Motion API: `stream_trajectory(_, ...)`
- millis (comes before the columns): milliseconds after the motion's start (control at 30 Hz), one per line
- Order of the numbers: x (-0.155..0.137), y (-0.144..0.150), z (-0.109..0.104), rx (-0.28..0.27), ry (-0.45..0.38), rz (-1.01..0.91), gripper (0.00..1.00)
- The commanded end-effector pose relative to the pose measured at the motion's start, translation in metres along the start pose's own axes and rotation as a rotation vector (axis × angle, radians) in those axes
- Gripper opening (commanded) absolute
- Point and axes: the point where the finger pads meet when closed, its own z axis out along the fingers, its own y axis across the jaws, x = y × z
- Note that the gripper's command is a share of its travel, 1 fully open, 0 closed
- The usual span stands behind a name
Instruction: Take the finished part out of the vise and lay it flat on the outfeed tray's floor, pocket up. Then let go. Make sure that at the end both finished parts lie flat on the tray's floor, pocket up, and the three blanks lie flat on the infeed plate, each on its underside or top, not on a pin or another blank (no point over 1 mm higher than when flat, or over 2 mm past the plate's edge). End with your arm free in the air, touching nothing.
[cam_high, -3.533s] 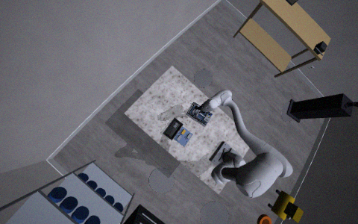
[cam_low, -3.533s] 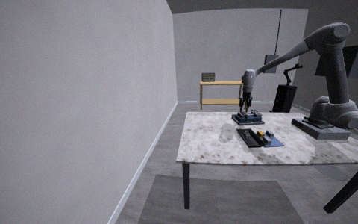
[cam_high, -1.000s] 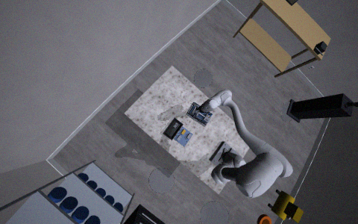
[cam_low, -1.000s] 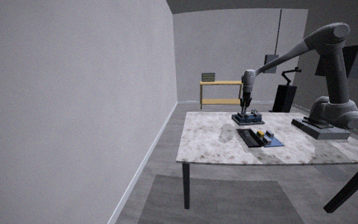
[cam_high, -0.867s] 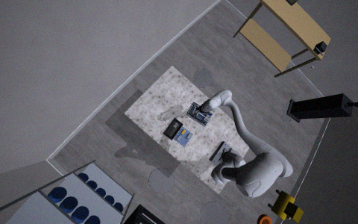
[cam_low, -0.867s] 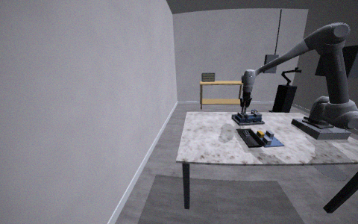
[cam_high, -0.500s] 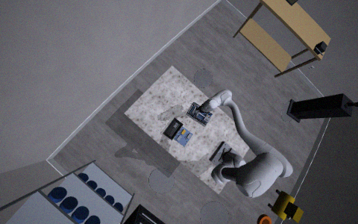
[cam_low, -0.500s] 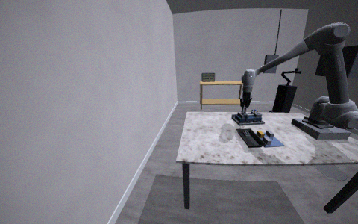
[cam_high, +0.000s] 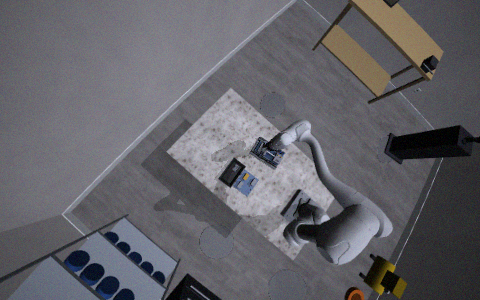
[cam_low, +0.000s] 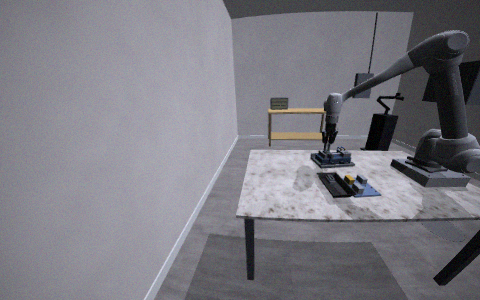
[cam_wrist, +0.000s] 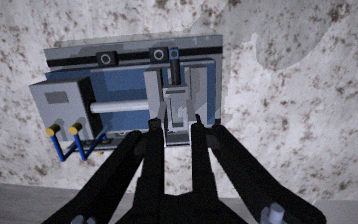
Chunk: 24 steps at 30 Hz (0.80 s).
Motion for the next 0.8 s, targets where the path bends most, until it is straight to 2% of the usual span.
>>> stream_trajectory(0, 0.000, 0.000, 0.000, 0.000, 0.000, 0.000, 0.00)
stream_trajectory(500, 0.000, 0.000, -0.003, 0.000, 0.000, 0.000, 0.00)
stream_trajectory(767, 0.000, 0.000, -0.014, 0.000, 0.000, 0.000, 0.00)
